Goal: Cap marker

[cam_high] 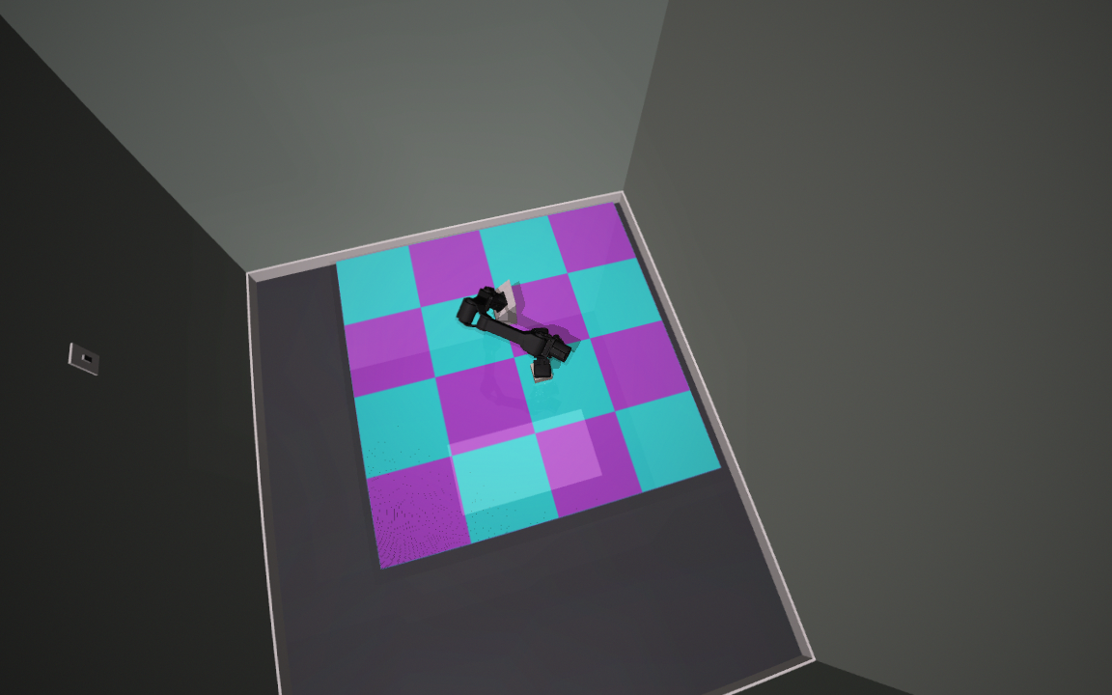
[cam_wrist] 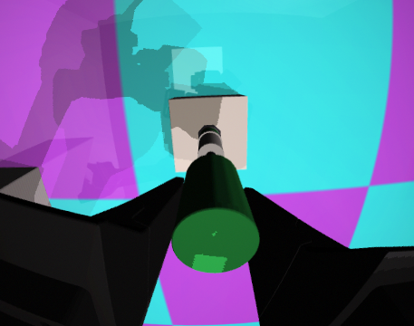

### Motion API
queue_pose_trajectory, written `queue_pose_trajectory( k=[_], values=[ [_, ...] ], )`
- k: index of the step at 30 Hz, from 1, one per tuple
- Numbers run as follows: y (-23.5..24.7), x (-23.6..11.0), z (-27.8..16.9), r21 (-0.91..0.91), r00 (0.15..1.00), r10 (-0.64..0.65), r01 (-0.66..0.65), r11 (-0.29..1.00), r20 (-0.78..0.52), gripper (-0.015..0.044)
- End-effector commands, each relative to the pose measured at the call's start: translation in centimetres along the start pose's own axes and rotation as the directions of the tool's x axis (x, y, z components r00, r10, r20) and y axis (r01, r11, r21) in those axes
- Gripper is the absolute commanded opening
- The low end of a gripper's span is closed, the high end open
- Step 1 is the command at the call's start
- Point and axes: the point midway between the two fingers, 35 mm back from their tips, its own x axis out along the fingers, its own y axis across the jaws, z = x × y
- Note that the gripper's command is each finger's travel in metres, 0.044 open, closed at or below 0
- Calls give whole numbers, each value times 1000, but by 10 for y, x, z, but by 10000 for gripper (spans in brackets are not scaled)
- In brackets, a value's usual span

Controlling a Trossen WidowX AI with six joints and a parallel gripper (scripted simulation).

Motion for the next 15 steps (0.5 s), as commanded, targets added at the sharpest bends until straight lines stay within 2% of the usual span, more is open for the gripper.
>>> queue_pose_trajectory(
  k=[1, 15],
  values=[
    [1, -3, 5, 1, 1000, 2, -2, 1000, 1, 0],
    [0, 12, 5, 1, 1000, 2, -2, 1000, 1, 0]
  ],
)
